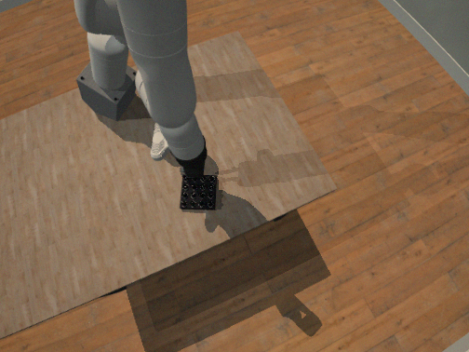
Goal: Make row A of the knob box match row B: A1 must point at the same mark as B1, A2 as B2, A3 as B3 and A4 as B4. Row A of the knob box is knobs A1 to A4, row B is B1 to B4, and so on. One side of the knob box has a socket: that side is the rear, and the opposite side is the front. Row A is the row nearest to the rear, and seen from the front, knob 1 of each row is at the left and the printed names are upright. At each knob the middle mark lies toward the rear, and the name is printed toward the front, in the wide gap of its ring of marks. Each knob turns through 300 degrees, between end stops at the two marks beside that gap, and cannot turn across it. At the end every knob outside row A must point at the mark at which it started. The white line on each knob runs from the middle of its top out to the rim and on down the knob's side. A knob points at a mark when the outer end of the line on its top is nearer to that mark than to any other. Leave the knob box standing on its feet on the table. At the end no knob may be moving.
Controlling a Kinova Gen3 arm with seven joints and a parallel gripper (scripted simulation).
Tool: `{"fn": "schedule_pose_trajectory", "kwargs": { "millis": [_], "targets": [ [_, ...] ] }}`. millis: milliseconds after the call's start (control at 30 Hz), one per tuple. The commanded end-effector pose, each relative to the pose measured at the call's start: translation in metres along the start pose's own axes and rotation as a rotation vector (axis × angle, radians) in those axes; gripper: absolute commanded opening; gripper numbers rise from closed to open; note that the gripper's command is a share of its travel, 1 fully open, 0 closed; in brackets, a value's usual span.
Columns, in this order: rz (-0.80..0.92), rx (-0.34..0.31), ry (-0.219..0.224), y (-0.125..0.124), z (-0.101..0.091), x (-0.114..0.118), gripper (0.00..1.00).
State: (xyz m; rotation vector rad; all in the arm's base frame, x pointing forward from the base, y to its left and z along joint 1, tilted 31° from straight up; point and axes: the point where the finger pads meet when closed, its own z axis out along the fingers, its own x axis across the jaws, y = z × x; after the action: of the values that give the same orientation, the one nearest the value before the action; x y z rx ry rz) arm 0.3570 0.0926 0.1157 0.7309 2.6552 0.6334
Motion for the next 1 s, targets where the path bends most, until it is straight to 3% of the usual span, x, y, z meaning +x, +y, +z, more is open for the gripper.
{"fn": "schedule_pose_trajectory", "kwargs": {
  "millis": [0, 967],
  "targets": [
    [0.0, 0.0, 0.001, 0.0, 0.001, 0.001, 0.46],
    [0.0, 0.0, 0.001, 0.0, 0.03, 0.001, 0.46]
  ]
}}
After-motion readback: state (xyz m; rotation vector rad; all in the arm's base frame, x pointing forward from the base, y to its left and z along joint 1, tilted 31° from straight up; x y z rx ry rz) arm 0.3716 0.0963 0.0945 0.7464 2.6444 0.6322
